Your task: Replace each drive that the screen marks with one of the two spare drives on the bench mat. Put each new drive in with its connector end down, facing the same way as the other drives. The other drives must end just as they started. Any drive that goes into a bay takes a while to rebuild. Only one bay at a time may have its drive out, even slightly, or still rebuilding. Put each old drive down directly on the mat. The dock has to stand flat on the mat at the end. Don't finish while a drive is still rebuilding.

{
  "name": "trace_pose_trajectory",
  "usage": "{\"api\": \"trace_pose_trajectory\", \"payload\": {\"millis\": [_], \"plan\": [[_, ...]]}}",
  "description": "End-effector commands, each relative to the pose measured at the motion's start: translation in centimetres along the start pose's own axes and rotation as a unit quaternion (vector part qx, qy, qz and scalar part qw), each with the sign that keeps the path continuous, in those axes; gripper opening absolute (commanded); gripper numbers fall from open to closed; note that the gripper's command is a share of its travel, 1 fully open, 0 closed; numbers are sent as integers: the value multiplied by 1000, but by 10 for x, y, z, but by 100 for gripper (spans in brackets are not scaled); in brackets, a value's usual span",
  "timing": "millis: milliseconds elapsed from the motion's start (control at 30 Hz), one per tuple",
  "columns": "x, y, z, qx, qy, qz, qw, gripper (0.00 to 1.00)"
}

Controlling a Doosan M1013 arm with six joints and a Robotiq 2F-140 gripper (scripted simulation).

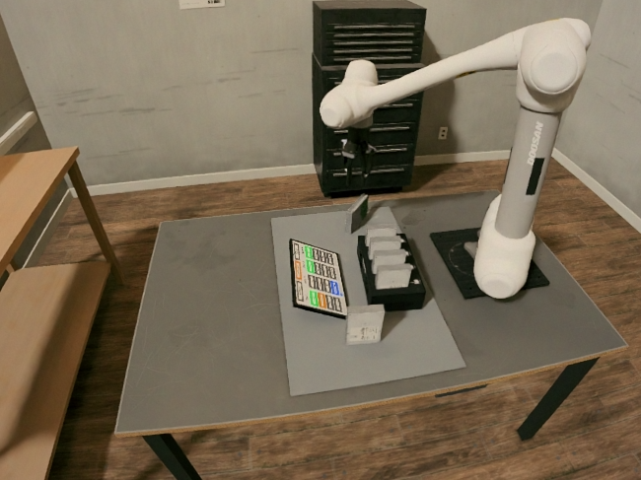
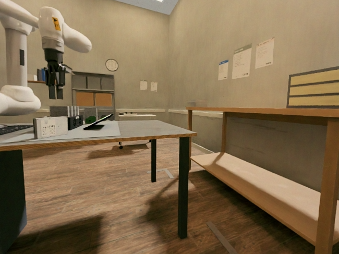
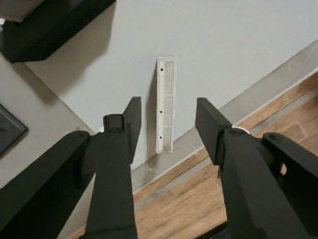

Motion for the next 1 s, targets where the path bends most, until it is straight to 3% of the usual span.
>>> {"api": "trace_pose_trajectory", "payload": {"millis": [0, 433, 967], "plan": [[-1, 0, 0, 0, -1, 0, 1000, 40], [5, 0, 0, 0, -1, 0, 1000, 40], [33, 0, 1, 0, -1, 0, 1000, 40]]}}
Point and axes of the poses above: the point where the finger pads meet when closed, its own x axis out along the fingers, its own z axis across the jaws, y = z × x, the point moved 10 cm from there along -x, back along the fingers, and after that the axes turned 13 degrees about -x, right-handed, at the moved point
